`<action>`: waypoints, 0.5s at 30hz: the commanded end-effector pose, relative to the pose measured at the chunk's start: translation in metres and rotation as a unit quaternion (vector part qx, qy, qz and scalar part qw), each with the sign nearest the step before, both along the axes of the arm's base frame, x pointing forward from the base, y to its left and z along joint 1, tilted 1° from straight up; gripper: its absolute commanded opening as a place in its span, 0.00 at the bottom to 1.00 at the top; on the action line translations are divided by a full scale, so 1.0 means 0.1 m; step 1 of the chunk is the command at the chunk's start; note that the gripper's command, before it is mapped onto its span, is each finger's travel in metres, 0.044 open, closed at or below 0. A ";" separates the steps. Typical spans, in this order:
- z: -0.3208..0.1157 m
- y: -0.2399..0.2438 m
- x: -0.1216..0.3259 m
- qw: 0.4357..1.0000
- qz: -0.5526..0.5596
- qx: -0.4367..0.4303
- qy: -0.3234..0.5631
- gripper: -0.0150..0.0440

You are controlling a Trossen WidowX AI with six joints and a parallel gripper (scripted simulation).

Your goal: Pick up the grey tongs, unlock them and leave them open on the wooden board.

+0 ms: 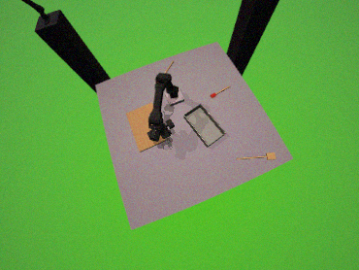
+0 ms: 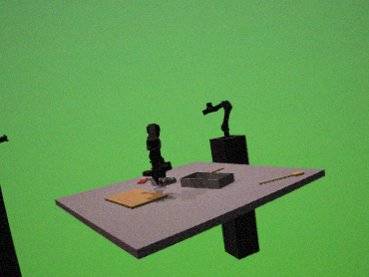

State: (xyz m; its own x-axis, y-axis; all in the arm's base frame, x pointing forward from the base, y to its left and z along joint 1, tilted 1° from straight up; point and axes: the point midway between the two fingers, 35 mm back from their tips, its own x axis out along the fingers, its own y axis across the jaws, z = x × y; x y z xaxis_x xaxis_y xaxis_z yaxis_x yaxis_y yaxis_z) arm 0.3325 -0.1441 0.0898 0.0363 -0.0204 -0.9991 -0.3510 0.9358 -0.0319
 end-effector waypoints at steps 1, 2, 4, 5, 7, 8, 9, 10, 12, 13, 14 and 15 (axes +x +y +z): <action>0.03 -0.25 -0.07 0.998 -0.058 0.001 -0.006 0.00; 0.03 -0.30 -0.09 0.997 -0.071 0.001 -0.006 0.00; 0.03 -0.42 -0.14 0.995 -0.098 0.002 -0.006 0.00; 0.03 -0.48 -0.17 0.994 -0.112 0.002 -0.006 0.00; 0.03 -0.59 -0.23 0.990 -0.139 0.003 -0.006 0.00; 0.03 -0.64 -0.26 0.988 -0.152 0.003 -0.006 0.00; 0.03 -0.69 -0.29 0.986 -0.165 0.004 -0.006 0.00; 0.03 -0.74 -0.33 0.984 -0.178 0.004 -0.006 0.00; 0.03 -0.85 -0.40 0.979 -0.204 0.005 -0.006 0.00; 0.03 -0.91 -0.43 0.976 -0.218 0.005 -0.006 0.00; 0.03 -0.96 -0.47 0.973 -0.231 0.006 -0.006 0.00; 0.03 -1.01 -0.51 0.970 -0.244 0.006 -0.006 0.00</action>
State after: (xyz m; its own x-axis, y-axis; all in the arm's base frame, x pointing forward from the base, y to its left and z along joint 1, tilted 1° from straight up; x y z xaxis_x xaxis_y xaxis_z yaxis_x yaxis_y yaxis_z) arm 0.2913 -0.2282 0.0897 0.0298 -0.0243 -0.9993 0.0446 0.9987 -0.0229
